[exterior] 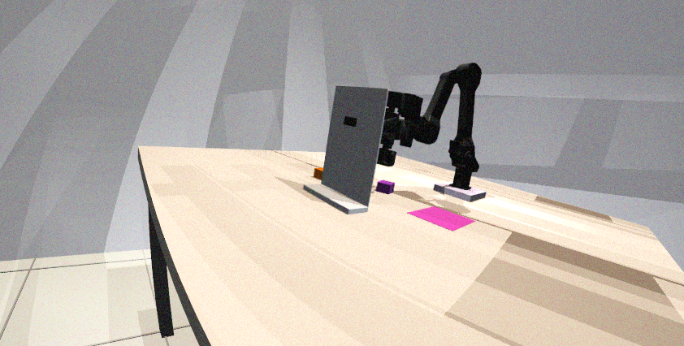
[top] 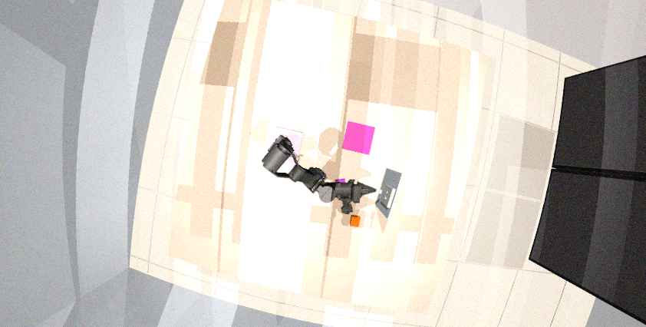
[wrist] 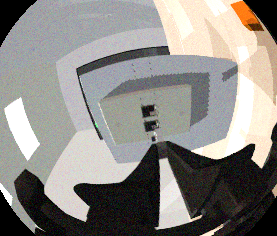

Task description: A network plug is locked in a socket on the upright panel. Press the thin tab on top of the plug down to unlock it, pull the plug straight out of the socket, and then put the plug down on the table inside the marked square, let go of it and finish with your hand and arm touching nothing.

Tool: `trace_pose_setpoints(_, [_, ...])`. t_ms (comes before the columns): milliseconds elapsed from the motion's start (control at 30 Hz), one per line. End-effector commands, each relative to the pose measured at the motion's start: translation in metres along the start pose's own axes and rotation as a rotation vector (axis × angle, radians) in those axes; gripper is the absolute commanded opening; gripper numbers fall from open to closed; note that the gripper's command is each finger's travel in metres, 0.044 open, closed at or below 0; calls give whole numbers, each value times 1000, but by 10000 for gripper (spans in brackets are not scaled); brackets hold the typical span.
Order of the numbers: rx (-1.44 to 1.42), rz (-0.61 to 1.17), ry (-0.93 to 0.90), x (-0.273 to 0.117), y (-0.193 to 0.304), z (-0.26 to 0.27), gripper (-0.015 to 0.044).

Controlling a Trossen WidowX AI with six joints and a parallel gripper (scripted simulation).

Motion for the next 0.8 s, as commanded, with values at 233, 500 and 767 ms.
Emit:
trace_pose_setpoints(233, [1,2,-2,-9,2,1,0])
trace_pose_setpoints(500, [1,2,-1,-15,2,1,0])
trace_pose_setpoints(767, [1,2,-1,-21,3,1,0])
Point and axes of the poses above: the point midway between the two fingers, 35 mm back from their tips, its own x axis out along the fingers, its own z axis across the jaws, y = z × x, the point moved 4 cm from there along -x, back along the fingers, and after that the axes turned 9 degrees about -x, right-handed, at the moved point
